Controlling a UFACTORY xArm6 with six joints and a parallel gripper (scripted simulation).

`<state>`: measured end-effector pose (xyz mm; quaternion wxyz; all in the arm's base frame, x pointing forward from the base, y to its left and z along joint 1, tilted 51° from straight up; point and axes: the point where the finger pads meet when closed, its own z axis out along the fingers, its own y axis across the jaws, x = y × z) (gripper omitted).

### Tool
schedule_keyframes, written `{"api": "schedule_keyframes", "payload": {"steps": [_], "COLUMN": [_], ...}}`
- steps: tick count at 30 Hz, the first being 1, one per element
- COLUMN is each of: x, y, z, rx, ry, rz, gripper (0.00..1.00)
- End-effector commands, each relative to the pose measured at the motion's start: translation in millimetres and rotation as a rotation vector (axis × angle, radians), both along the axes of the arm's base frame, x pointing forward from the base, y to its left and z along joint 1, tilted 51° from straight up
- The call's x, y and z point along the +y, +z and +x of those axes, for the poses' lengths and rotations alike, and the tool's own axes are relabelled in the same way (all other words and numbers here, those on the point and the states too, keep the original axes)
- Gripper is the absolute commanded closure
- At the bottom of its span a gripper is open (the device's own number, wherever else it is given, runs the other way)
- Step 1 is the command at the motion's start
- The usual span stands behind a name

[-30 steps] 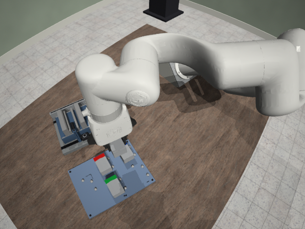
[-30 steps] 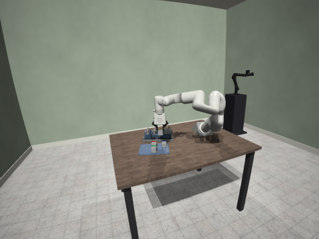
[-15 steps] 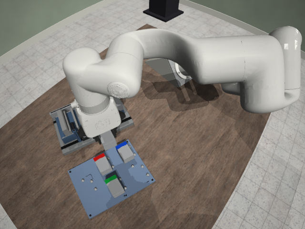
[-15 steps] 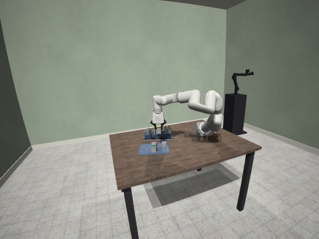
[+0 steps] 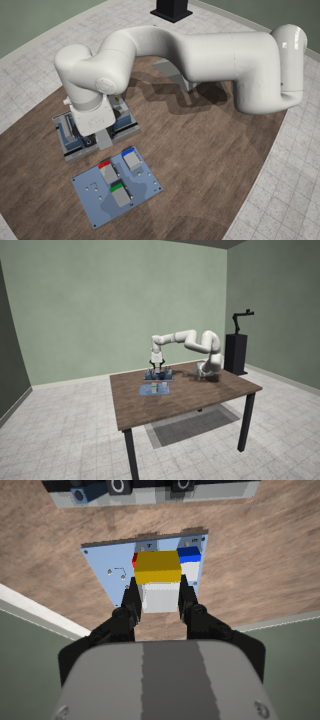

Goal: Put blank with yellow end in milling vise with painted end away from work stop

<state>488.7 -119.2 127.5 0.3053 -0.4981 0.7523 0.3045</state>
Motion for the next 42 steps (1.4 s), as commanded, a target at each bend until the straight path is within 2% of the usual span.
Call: {"api": "schedule_keyframes", "payload": {"steps": [1,4,11,21,28,38,42], "x": [-16.3,-25.7,-25.7,-56.2,-56.2,-93.1,-93.1], "y": [-17.7,-29.2,-29.2,-66.6,-66.6,-111.2,-111.2], "z": [3.0,4.7,4.7,9.9,9.9,16.7,16.7], "rx": [-0.001,-0.001,-0.001,-0.001,-0.001,-0.001,-0.001], "ry": [-0.002,-0.002,-0.002,-0.002,-0.002,-0.002,-0.002], "rz": [-0.001,-0.001,-0.001,-0.001,-0.001,-0.002,-0.002], "gripper": [1.00,1.00,1.00,1.00,1.00,1.00,1.00]}}
